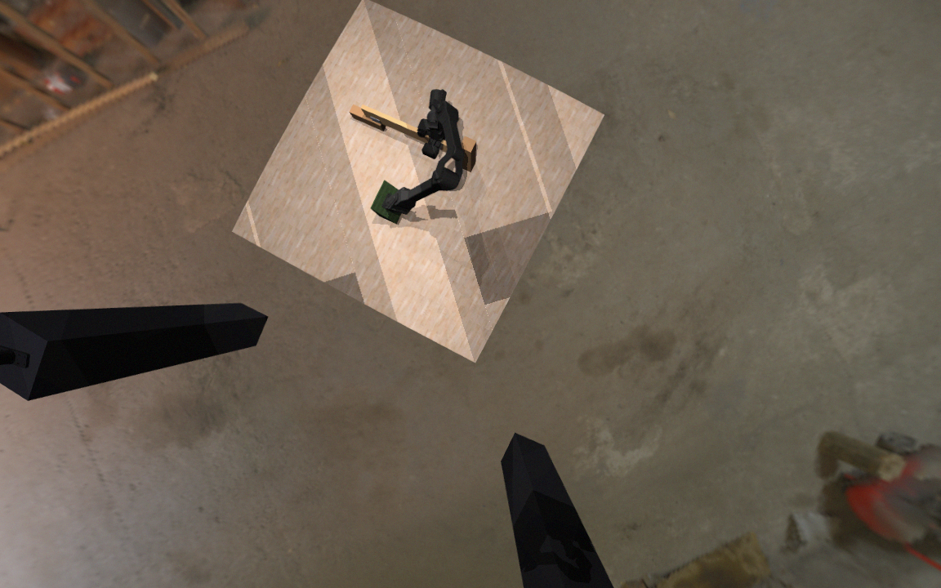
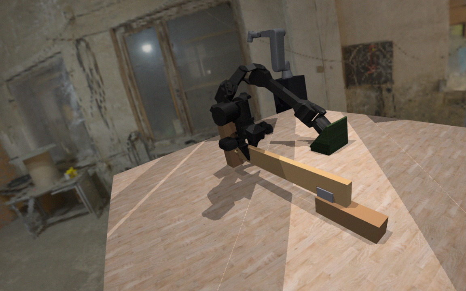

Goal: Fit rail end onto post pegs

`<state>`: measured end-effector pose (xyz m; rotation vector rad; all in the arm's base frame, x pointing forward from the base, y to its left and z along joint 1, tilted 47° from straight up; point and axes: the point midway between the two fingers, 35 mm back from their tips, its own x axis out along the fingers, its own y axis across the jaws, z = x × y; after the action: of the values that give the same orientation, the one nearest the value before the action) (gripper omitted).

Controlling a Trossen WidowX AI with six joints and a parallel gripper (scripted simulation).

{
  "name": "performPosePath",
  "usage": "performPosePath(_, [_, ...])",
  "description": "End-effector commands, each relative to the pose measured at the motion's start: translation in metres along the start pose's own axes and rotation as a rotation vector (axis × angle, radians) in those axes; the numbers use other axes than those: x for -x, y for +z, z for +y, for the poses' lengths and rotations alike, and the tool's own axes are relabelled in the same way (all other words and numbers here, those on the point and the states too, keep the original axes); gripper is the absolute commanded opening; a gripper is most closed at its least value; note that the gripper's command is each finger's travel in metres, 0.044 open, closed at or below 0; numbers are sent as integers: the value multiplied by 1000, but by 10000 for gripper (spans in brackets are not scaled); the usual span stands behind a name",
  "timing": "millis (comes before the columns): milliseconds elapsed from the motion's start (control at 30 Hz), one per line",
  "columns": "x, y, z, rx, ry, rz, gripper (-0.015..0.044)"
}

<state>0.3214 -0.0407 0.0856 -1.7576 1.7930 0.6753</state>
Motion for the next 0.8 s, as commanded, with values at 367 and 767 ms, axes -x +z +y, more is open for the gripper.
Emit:
performPosePath(367, [1, -6, -1, 1, -4, 0, 0])
performPosePath(767, [2, -9, -1, 1, -4, 0, 0])
